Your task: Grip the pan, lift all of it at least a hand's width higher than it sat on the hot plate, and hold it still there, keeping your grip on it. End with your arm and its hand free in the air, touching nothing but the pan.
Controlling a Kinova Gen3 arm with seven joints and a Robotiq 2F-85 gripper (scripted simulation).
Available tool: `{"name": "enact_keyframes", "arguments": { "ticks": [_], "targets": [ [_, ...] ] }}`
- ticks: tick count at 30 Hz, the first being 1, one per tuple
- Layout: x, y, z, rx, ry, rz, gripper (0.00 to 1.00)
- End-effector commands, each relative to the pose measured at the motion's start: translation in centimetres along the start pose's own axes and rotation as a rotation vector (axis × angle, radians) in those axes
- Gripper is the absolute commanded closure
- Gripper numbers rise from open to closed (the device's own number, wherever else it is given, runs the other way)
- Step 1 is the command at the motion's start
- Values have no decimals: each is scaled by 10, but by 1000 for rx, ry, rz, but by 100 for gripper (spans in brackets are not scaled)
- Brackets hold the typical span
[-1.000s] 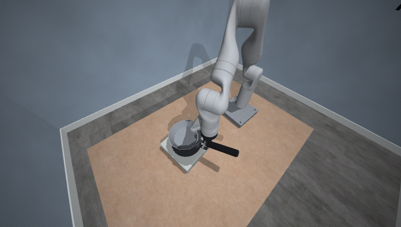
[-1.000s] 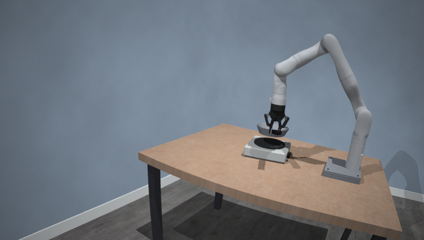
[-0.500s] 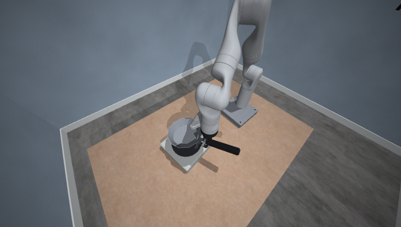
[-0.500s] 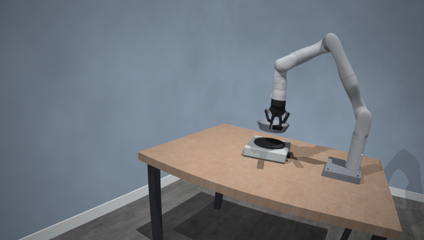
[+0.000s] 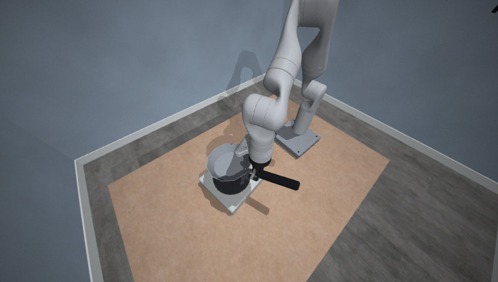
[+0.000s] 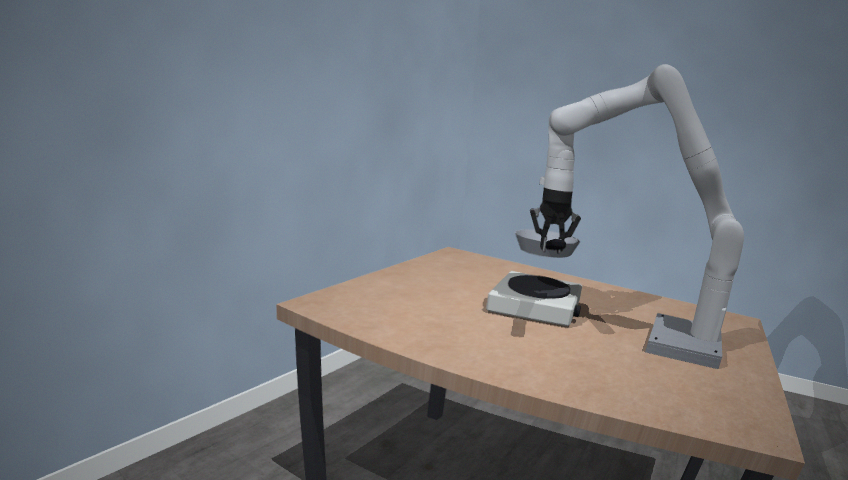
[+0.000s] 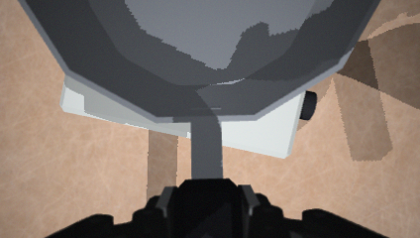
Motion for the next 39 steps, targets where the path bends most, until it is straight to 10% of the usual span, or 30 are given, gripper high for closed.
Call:
{"name": "enact_keyframes", "arguments": {
  "ticks": [1,39],
  "targets": [
    [1,9,-2,10,-1,3,100],
    [0,71,-1,10,0,2,100]
  ]
}}
Point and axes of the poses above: the point where the finger pads meet when closed, its own y axis back along the fingers, its own z axis across the jaws, x = y × z, the point moved 5 cm from there along y, back along the fingers, and after that the axes turned 2 degrees about y, right-handed, at the moved point
